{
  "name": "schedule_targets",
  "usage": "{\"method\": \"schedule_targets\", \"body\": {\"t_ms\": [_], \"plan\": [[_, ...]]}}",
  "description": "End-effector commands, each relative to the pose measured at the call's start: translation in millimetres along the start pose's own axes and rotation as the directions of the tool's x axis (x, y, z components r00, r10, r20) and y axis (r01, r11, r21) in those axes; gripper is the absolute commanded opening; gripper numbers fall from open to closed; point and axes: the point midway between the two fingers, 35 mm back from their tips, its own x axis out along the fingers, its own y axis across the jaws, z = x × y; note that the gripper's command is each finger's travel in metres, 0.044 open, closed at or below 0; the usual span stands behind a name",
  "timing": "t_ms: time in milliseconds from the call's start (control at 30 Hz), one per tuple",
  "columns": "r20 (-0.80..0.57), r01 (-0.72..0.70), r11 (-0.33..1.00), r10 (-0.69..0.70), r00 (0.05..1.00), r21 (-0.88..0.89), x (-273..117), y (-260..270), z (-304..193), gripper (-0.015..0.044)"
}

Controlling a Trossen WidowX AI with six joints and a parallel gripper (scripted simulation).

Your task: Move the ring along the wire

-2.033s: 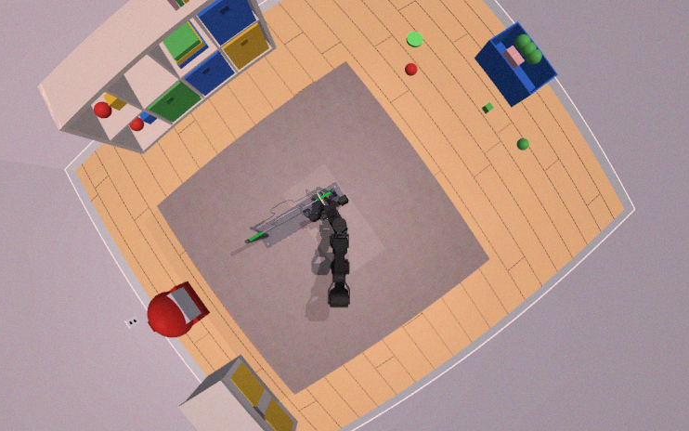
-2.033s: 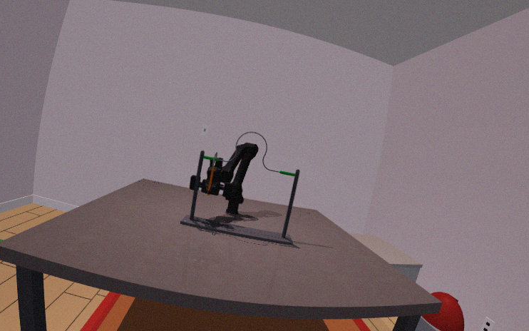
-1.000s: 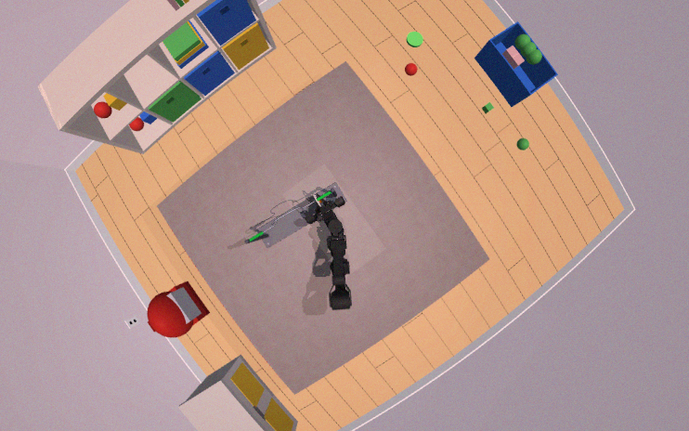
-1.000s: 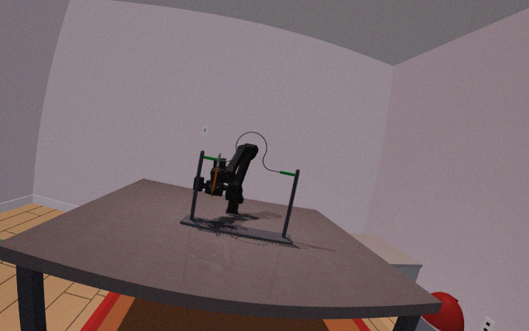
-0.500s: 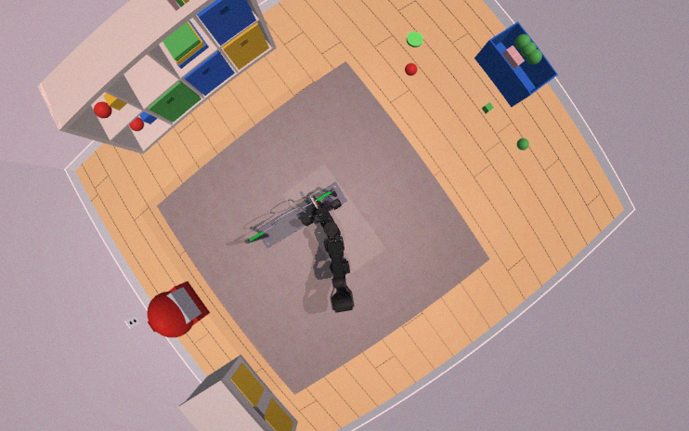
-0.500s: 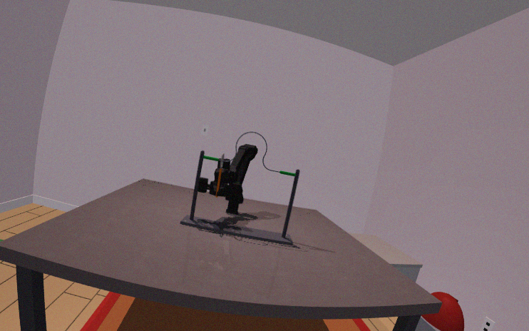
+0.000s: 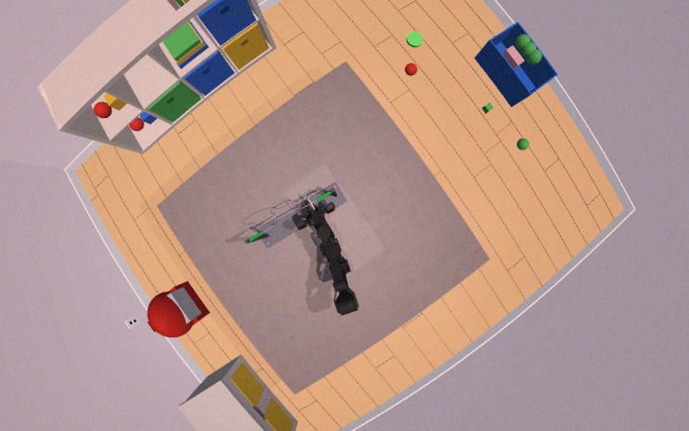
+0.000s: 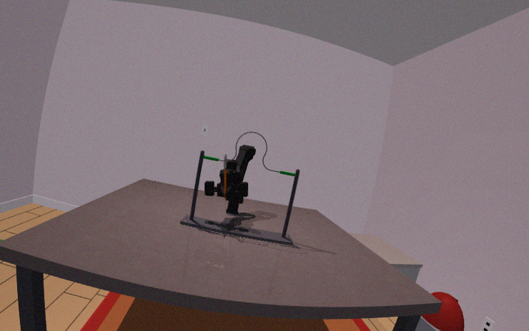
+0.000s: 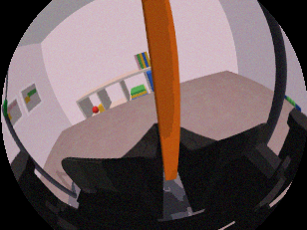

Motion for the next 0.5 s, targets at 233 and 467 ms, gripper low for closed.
{"method": "schedule_targets", "body": {"t_ms": [233, 467], "plan": [[0.009, -0.037, 0.978, 0.036, 0.999, 0.207, -2, 39, 5, -0.015], [0.009, -0.065, 0.935, 0.066, 0.998, 0.349, -4, 64, 12, -0.015]]}}
